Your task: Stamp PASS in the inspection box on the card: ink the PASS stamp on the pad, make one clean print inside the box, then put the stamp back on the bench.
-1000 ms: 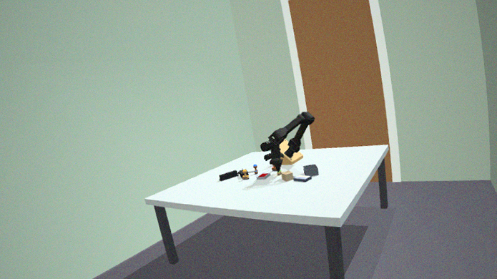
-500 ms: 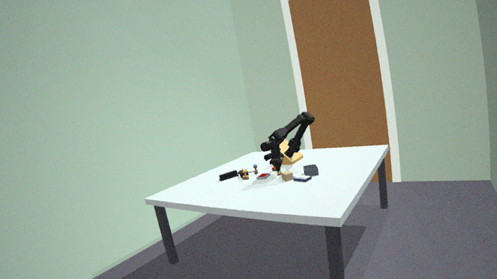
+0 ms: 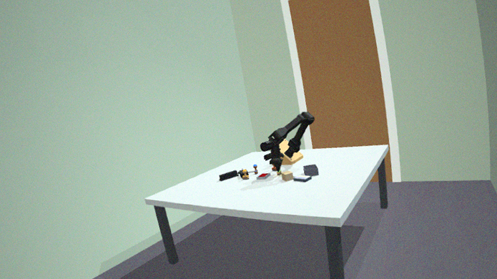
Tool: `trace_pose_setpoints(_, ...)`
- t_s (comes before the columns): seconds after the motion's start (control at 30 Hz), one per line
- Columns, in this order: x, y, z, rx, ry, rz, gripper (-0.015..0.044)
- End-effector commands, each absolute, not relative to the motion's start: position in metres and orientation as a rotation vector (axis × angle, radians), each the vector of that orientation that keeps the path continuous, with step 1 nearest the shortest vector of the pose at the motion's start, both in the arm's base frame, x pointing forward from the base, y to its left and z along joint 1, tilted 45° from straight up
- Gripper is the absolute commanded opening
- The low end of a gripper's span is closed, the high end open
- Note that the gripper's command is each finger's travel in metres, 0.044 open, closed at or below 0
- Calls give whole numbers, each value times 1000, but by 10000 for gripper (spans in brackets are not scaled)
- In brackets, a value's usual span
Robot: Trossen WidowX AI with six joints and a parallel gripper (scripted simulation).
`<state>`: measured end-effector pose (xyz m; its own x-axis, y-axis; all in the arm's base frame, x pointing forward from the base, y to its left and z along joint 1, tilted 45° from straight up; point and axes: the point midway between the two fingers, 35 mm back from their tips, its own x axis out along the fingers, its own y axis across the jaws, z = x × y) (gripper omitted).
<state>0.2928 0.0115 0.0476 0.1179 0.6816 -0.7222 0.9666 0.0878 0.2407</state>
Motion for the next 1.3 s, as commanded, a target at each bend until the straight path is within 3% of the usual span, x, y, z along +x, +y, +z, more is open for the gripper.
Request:
trace_pose_setpoints(0.0,293,10,50,1660,1630,-484,0)
trace_pose_setpoints(1.27,288,-26,85,1658,1629,-488,0)
